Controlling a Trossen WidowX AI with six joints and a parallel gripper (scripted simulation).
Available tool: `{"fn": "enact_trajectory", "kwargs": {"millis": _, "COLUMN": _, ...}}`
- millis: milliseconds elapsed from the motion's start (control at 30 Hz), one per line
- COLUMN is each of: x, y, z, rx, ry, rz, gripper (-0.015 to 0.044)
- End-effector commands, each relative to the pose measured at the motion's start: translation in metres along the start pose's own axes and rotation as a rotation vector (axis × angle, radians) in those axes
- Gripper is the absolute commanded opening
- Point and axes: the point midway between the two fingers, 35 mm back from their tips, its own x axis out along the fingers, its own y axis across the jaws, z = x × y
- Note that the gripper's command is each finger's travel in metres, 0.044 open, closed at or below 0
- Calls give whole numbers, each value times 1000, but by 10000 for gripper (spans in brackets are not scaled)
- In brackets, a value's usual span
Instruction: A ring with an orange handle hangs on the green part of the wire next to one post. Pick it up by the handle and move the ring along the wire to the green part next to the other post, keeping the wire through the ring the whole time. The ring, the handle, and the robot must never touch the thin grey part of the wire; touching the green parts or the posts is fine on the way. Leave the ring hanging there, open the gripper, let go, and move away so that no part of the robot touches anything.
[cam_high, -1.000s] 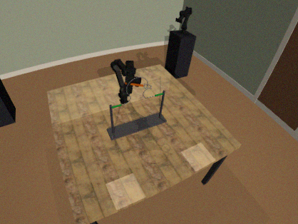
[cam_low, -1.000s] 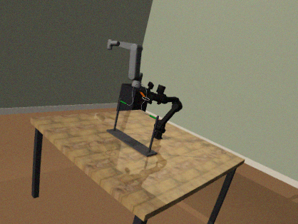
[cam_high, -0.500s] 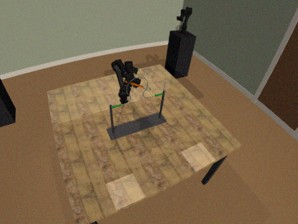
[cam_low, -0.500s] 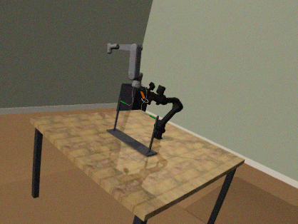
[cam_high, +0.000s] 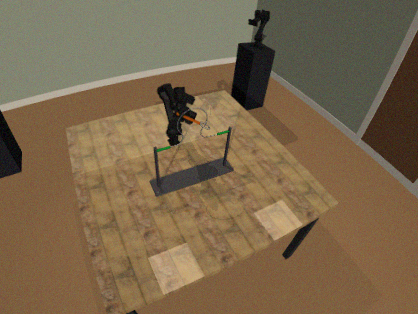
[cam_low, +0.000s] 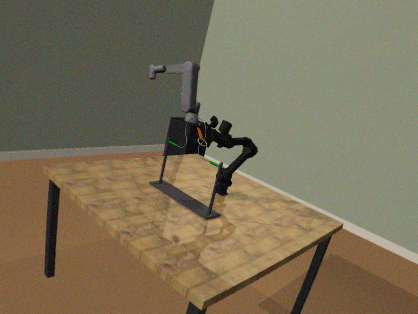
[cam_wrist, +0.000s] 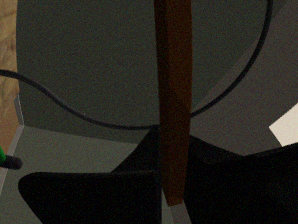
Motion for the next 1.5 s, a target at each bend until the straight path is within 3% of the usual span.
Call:
{"fn": "enact_trajectory", "kwargs": {"millis": 0, "x": -1, "y": 1, "z": -1, "rx": -33, "ry": -3, "rz": -22, "gripper": -150}}
{"fn": "enact_trajectory", "kwargs": {"millis": 567, "x": -8, "y": 23, "z": -3, "rx": 25, "ry": 52, "rz": 13, "gripper": -150}}
{"fn": "enact_trajectory", "kwargs": {"millis": 1467, "x": -38, "y": 110, "z": 24, "rx": 567, "ry": 157, "rz": 335, "gripper": -150}}
